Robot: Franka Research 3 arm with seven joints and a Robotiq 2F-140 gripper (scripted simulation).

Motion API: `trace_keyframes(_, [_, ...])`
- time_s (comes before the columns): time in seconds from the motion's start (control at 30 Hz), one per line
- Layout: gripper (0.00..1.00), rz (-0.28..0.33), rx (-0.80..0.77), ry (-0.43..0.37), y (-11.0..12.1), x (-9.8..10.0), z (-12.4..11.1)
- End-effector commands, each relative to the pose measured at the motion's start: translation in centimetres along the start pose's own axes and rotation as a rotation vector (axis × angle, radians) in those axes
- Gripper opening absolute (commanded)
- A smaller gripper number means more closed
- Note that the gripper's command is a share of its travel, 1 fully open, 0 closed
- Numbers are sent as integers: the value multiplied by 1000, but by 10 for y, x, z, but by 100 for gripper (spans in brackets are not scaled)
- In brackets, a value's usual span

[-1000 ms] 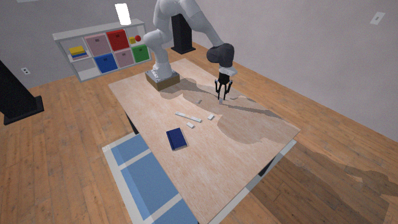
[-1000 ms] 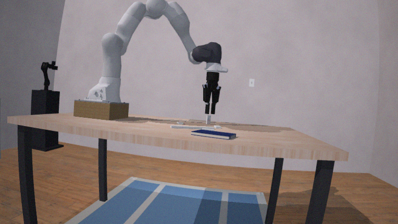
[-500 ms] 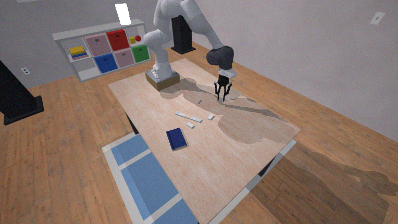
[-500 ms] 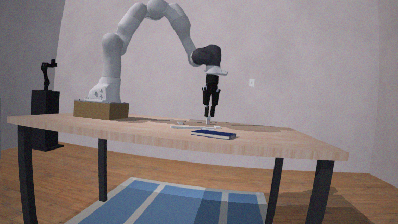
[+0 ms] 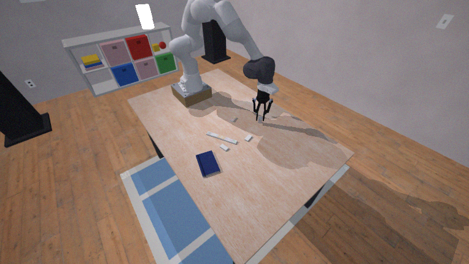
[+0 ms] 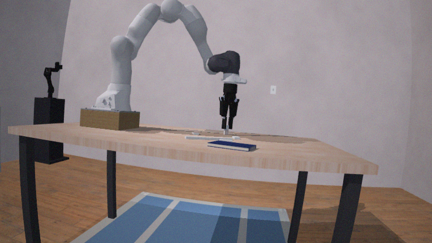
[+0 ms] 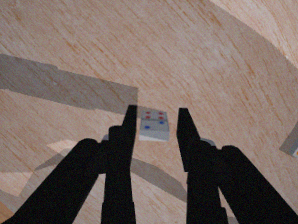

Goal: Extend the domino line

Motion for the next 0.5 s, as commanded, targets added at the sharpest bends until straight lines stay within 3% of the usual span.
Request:
trace_keyframes(0.0, [33,5,-1,5,-2,0,1])
trace_keyframes(0.33, [33,5,-1,5,-2,0,1])
trace_keyframes(0.37, [22,5,-1,5,-2,0,1])
trace_keyframes(0.47, [22,5,-1,5,-2,0,1])
Point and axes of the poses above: the point where the finger pads meet when closed, its own x axis back along the fingers, its own y axis across the jaws, z = x × y, the point moved 1 cm from there along x, back along the fingers, and after that the axes turned 7 degrees about -x, right-handed, at the moved point
